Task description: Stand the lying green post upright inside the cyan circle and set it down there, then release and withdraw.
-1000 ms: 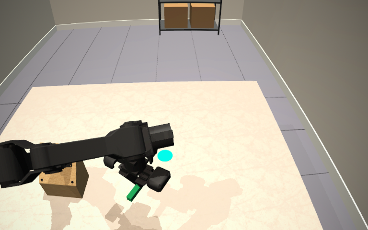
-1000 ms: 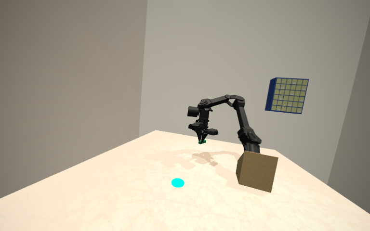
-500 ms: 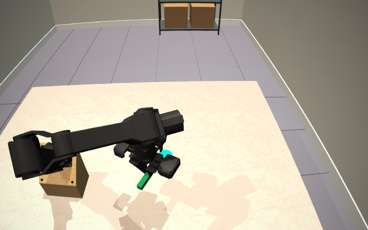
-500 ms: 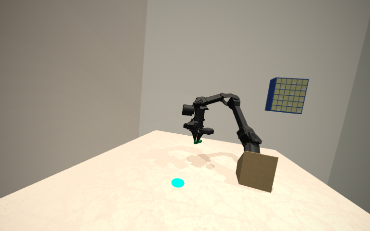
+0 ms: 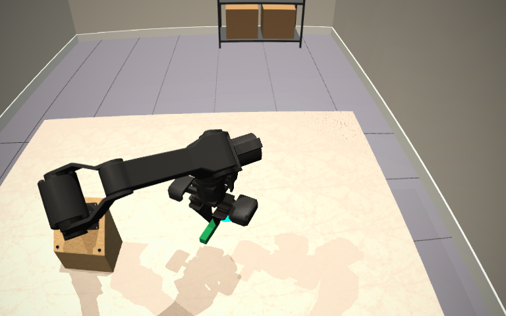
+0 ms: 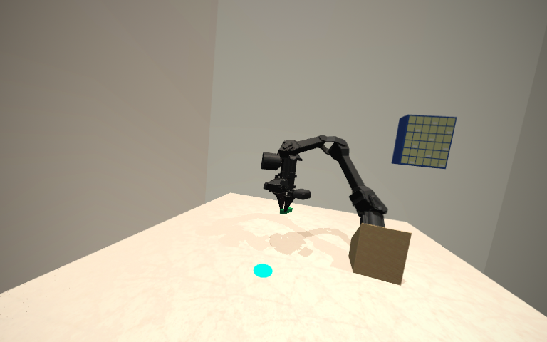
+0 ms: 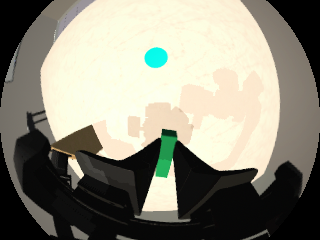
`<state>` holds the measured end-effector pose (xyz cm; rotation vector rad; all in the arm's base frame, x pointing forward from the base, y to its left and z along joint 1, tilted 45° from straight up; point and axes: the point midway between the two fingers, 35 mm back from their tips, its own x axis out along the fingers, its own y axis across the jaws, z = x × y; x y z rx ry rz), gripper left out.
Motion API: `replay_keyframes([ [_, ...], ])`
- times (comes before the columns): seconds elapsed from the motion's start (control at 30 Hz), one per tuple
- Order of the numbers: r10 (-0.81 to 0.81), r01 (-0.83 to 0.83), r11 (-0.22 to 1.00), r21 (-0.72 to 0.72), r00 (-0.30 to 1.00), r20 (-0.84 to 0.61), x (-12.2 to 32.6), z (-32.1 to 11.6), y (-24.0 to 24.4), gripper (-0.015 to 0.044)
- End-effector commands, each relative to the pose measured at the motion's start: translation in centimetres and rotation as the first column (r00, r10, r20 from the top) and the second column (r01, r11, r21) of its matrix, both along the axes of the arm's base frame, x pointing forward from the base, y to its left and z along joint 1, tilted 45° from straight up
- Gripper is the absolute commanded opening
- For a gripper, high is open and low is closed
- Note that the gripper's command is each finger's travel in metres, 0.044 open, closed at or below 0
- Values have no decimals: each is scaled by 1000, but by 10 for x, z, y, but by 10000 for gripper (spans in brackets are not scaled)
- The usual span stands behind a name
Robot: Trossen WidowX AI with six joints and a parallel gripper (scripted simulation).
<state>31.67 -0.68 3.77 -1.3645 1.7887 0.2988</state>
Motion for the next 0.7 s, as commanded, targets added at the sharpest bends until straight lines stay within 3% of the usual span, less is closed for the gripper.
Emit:
replay_keyframes([
  [0.0, 9, -9, 1000, 4, 1000, -2, 7, -8, 13, 22],
  [0.67, 33, -33, 999, 3, 999, -27, 23, -50, 59, 22],
])
